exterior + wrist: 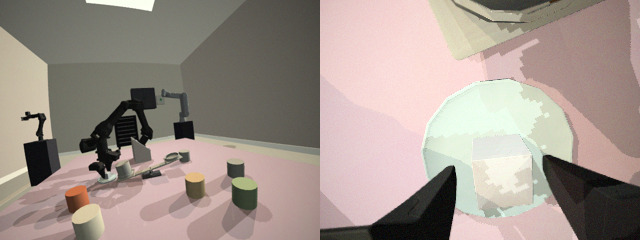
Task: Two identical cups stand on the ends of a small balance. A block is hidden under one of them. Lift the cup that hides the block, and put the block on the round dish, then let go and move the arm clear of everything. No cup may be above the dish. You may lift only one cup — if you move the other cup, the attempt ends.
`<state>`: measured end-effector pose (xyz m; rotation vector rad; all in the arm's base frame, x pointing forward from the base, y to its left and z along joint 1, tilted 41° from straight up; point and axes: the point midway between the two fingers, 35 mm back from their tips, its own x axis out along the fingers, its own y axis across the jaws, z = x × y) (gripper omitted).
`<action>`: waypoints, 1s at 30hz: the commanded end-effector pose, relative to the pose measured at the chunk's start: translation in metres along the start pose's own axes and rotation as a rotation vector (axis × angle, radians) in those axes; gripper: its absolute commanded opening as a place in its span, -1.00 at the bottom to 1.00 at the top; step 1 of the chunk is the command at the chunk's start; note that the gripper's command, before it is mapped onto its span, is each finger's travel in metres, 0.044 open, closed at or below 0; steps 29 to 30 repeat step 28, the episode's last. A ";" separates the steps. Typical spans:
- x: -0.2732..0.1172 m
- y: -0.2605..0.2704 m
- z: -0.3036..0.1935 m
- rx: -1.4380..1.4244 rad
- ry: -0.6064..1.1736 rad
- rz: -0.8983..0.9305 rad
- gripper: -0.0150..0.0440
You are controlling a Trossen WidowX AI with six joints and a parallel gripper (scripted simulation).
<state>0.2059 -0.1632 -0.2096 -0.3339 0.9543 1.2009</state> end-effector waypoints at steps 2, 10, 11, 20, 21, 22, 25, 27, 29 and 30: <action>0.000 0.000 0.000 -0.001 0.000 0.000 0.84; -0.058 -0.001 0.000 0.000 -0.001 -0.004 1.00; -0.058 -0.001 0.000 0.000 -0.001 -0.004 1.00; -0.105 0.000 0.000 0.002 0.003 -0.018 1.00; -0.105 0.000 0.000 0.002 0.003 -0.018 1.00; -0.105 0.000 0.000 0.002 0.003 -0.018 1.00; -0.105 0.000 0.000 0.002 0.003 -0.018 1.00; -0.105 0.000 0.000 0.002 0.003 -0.018 1.00; -0.105 0.000 0.000 0.002 0.003 -0.018 1.00; -0.105 0.000 0.000 0.002 0.003 -0.018 1.00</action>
